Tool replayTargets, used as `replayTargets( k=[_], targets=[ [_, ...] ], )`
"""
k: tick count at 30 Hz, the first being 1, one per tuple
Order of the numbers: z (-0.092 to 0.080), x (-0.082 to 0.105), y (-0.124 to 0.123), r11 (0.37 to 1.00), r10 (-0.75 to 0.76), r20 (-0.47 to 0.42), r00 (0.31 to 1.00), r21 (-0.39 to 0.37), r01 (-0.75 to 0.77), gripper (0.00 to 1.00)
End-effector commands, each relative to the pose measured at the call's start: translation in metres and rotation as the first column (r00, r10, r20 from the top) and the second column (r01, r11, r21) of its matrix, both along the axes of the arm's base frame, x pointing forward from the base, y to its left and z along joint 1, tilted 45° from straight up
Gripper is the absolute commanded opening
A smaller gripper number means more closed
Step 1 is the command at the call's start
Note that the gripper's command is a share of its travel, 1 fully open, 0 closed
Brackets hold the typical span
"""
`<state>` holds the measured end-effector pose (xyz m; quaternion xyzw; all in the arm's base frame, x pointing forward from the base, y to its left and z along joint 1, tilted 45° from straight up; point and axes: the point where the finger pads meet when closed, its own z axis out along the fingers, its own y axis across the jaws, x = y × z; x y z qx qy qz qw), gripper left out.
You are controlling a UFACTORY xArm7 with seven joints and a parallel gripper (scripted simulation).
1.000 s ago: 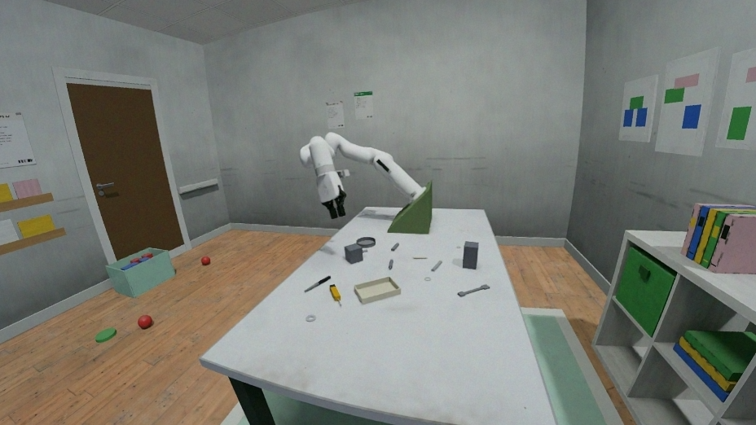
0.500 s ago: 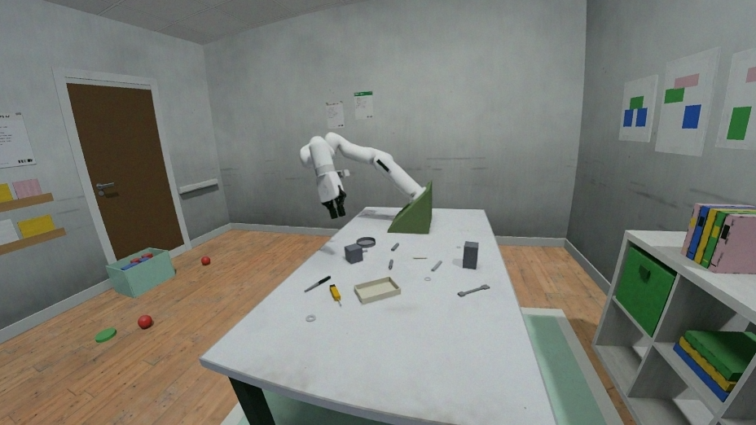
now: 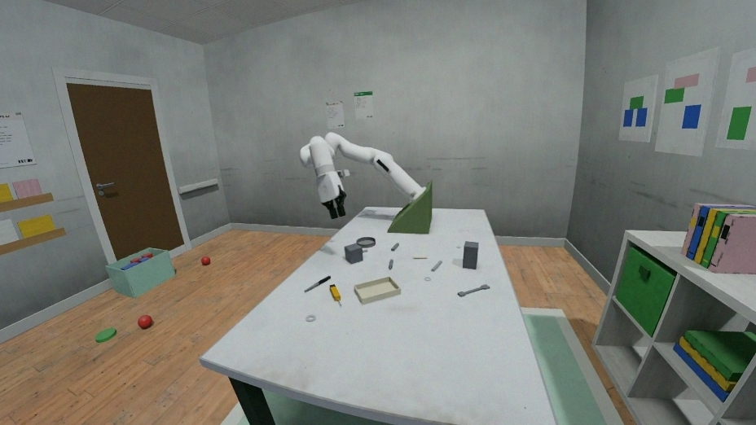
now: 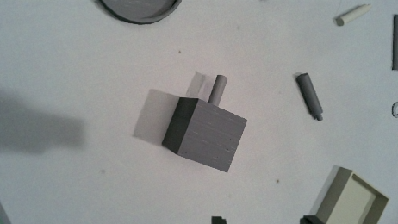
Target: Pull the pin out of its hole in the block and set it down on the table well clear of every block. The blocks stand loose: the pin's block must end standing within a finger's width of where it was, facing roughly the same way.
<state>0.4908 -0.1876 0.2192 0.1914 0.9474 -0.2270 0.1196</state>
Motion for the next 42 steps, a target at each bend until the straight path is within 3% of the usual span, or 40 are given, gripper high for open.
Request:
replayTargets(
  k=[1, 42],
  targets=[
    [0.002, 0.002, 0.002, 1.0, 0.005, 0.004, 1.0, -0.001, -0.005, 0.43],
    [-0.004, -0.011, 0.001, 1.0, 0.0, -0.029, 1.0, 0.021, 0.001, 0.43]
  ],
)
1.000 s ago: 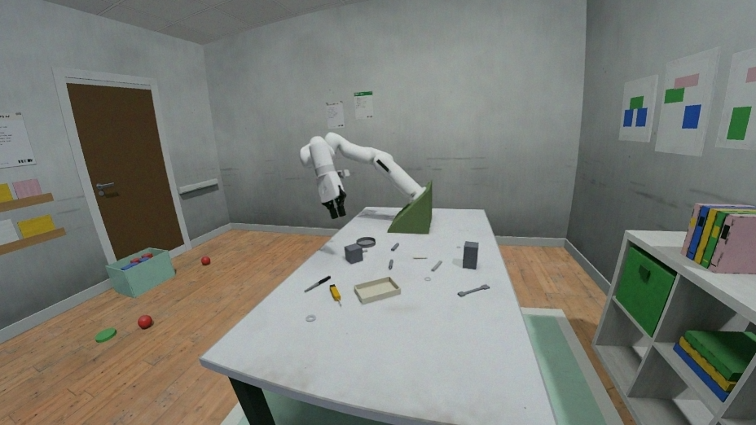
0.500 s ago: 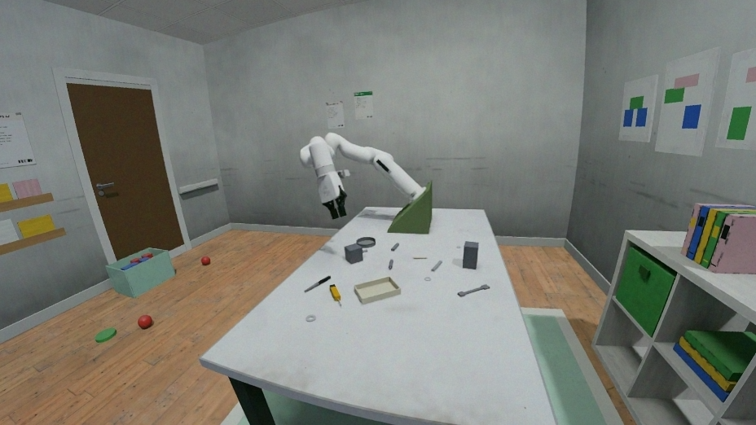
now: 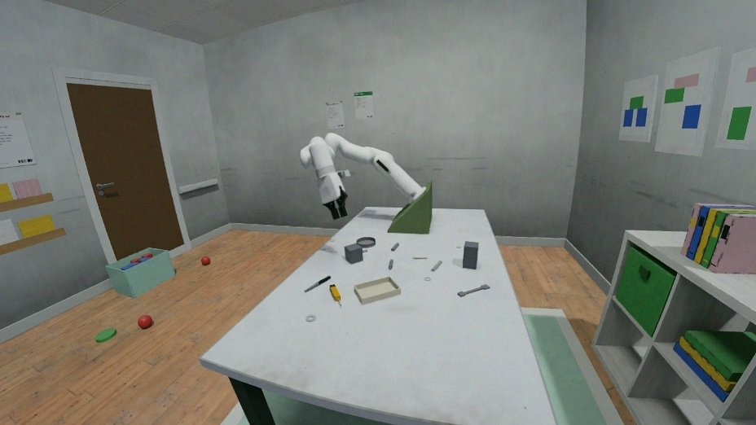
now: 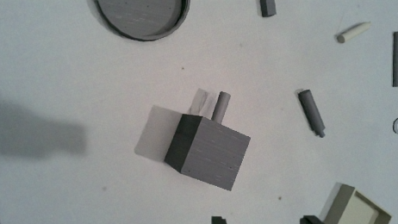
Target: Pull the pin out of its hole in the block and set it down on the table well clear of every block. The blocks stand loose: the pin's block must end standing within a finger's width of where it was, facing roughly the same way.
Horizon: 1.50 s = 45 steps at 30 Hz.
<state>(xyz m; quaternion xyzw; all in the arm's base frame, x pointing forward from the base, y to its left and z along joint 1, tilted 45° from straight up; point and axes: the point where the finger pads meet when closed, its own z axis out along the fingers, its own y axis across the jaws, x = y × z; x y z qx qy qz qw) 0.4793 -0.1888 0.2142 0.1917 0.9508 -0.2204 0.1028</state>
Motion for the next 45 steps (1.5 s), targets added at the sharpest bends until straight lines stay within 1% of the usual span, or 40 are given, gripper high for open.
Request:
replayTargets(
  k=[1, 45],
  targets=[
    [0.001, 0.0, 0.002, 1.0, 0.005, 0.0, 1.0, 0.002, -0.005, 0.43],
    [-0.015, -0.024, -0.005, 1.0, 0.004, -0.058, 0.998, 0.026, -0.002, 0.43]
  ],
)
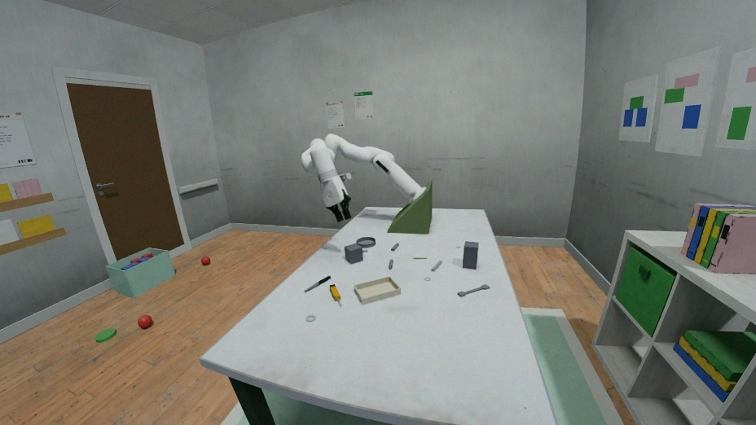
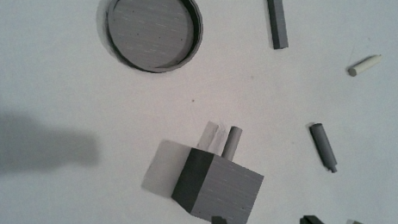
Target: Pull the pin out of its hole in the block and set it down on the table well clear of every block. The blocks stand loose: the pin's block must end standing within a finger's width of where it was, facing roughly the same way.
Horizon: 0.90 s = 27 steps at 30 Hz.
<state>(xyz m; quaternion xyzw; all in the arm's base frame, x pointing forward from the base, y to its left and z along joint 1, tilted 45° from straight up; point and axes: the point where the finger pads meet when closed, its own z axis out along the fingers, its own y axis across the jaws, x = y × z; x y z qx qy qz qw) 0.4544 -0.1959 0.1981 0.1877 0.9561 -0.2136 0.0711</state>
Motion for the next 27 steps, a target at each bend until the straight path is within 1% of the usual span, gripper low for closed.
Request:
replayTargets(
  k=[1, 27],
  targets=[
    [0.001, 0.001, 0.002, 1.0, 0.006, 0.002, 1.0, -0.001, -0.006, 0.43],
    [-0.012, -0.01, -0.004, 1.0, 0.012, -0.019, 1.0, -0.002, -0.012, 0.43]
  ],
)
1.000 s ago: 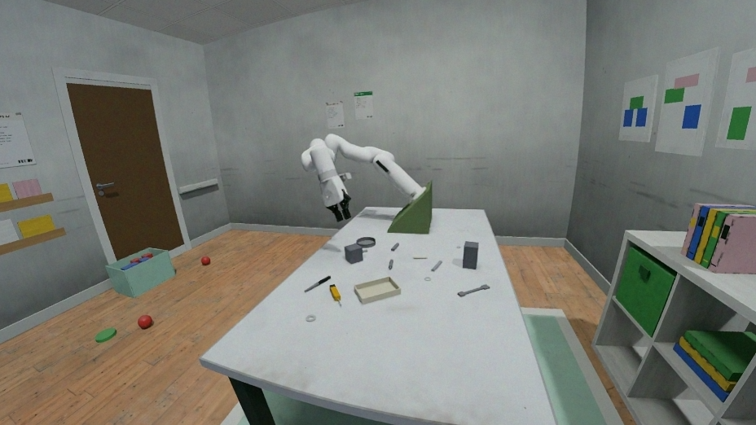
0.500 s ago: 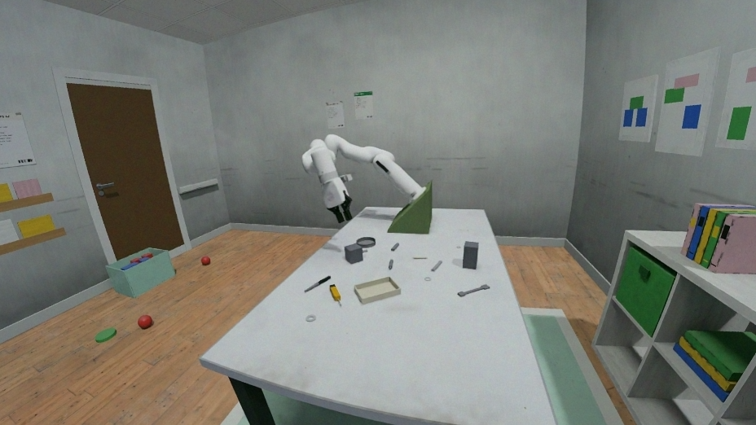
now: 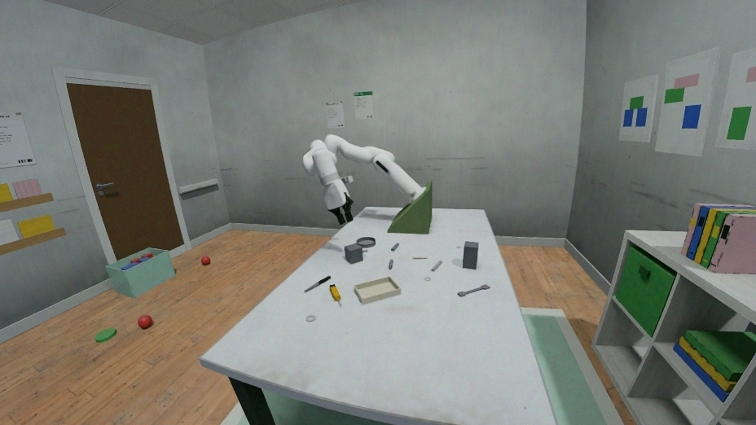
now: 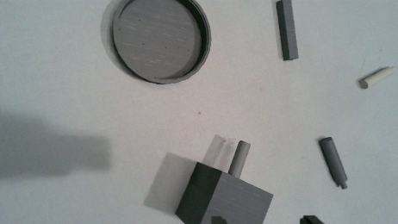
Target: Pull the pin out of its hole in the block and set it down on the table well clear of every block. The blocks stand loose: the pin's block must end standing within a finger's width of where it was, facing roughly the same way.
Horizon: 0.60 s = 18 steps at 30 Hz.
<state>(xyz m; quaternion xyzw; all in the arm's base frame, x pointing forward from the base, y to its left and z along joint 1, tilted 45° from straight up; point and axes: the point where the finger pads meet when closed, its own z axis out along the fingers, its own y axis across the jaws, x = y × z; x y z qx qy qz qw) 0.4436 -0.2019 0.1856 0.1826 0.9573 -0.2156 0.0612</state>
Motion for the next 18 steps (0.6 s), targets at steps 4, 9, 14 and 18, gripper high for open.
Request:
replayTargets(
  k=[4, 9, 14, 18],
  targets=[
    [-0.0014, 0.0, 0.0007, 1.0, 0.007, 0.001, 1.0, -0.003, -0.007, 0.43],
    [-0.0028, -0.0007, 0.0001, 1.0, 0.008, 0.0, 1.0, -0.003, -0.008, 0.43],
    [-0.0049, -0.0017, -0.0009, 1.0, 0.009, -0.001, 1.0, -0.005, -0.009, 0.43],
    [-0.0064, -0.0024, -0.0016, 1.0, 0.01, -0.002, 1.0, -0.006, -0.01, 0.43]
  ],
)
